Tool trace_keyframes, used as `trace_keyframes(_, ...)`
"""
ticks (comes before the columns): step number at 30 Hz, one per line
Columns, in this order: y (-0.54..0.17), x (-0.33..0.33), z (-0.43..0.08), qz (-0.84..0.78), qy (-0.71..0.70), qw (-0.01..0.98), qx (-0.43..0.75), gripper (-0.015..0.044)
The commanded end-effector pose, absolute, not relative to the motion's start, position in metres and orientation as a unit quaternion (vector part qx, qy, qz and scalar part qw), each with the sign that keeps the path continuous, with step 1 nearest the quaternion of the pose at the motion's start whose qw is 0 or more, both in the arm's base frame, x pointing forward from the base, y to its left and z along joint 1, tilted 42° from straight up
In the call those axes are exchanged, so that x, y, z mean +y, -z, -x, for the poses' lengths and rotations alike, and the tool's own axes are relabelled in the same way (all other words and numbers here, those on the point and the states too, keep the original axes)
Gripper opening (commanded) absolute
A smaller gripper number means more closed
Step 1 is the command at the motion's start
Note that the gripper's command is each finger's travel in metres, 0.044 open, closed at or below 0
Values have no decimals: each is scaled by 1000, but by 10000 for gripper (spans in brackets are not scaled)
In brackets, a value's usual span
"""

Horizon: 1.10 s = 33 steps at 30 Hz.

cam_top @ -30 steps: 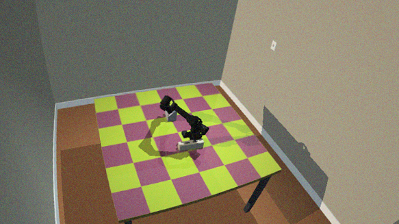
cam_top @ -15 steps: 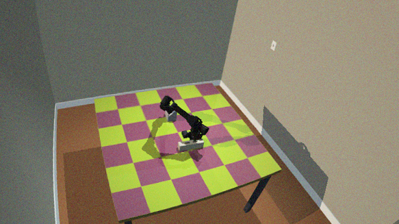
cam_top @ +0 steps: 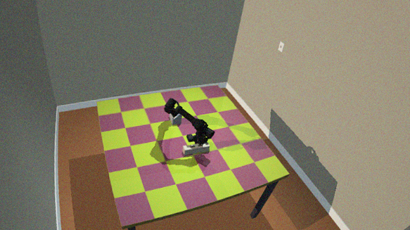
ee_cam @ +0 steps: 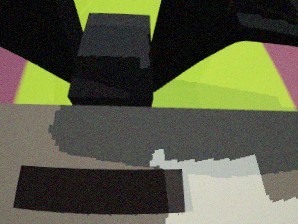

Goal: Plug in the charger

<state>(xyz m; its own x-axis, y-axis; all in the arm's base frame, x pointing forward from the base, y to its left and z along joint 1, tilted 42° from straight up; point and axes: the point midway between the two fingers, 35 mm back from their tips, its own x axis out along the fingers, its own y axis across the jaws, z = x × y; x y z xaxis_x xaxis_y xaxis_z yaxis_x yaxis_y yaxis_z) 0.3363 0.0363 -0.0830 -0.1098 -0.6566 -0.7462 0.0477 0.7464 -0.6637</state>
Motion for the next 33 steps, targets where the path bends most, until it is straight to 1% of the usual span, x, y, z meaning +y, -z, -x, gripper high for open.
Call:
trace_keyframes(1,82,37,-339,221,279,633,688,0)
trace_keyframes(33,82,37,-343,221,279,633,688,0)
